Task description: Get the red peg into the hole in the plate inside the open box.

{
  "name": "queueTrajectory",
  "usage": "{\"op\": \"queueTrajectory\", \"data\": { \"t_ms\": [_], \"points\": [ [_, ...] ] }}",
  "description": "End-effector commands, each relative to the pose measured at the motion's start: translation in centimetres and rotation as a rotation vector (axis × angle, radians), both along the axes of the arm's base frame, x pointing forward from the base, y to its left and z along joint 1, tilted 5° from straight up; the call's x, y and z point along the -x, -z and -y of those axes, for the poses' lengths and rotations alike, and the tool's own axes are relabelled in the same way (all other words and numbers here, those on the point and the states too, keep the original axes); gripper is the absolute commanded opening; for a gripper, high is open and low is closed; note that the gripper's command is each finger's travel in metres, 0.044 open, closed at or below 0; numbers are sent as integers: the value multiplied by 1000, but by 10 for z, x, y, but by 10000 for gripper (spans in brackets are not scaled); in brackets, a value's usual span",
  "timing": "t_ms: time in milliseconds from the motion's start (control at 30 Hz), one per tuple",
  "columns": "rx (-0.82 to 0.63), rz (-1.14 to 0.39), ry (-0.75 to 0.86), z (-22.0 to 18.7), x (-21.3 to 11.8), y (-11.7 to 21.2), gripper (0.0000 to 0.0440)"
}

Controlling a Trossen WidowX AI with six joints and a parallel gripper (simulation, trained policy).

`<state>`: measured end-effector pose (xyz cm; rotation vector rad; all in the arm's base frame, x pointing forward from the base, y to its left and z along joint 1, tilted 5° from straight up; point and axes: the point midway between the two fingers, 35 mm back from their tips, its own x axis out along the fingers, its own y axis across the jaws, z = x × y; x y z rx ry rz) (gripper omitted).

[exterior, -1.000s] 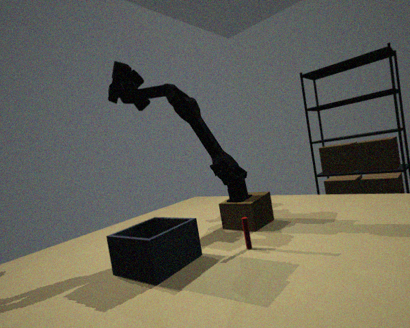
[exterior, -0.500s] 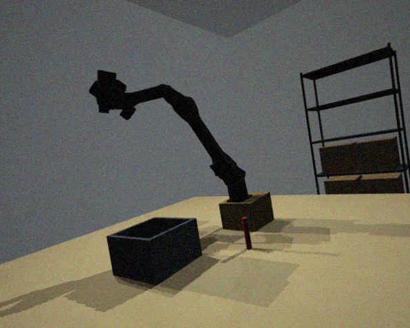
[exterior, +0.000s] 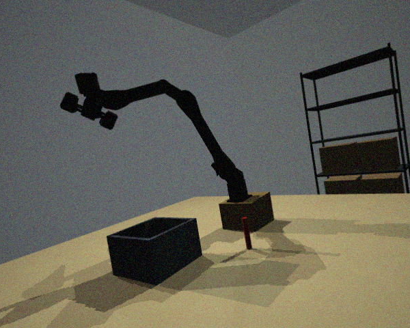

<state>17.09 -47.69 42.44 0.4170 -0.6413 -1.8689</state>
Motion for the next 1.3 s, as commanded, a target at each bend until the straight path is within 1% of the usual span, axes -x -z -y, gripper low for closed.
{"op": "queueTrajectory", "data": {
  "t_ms": [0, 167, 333, 533, 700, 833, 967, 1100, 1267],
  "points": [
    [-58, -26, -109, -15, -34, 13, 440],
    [-141, -65, -257, -42, -78, 34, 440],
    [-224, -102, -405, -77, -119, 54, 440],
    [-327, -143, -581, -130, -161, 80, 440],
    [-420, -176, -722, -182, -188, 102, 440],
    [-501, -204, -830, -228, -202, 120, 440],
    [-589, -233, -931, -277, -209, 139, 440],
    [-681, -263, -1018, -326, -207, 158, 440],
    [-800, -303, -1105, -382, -196, 180, 440]
  ]
}}
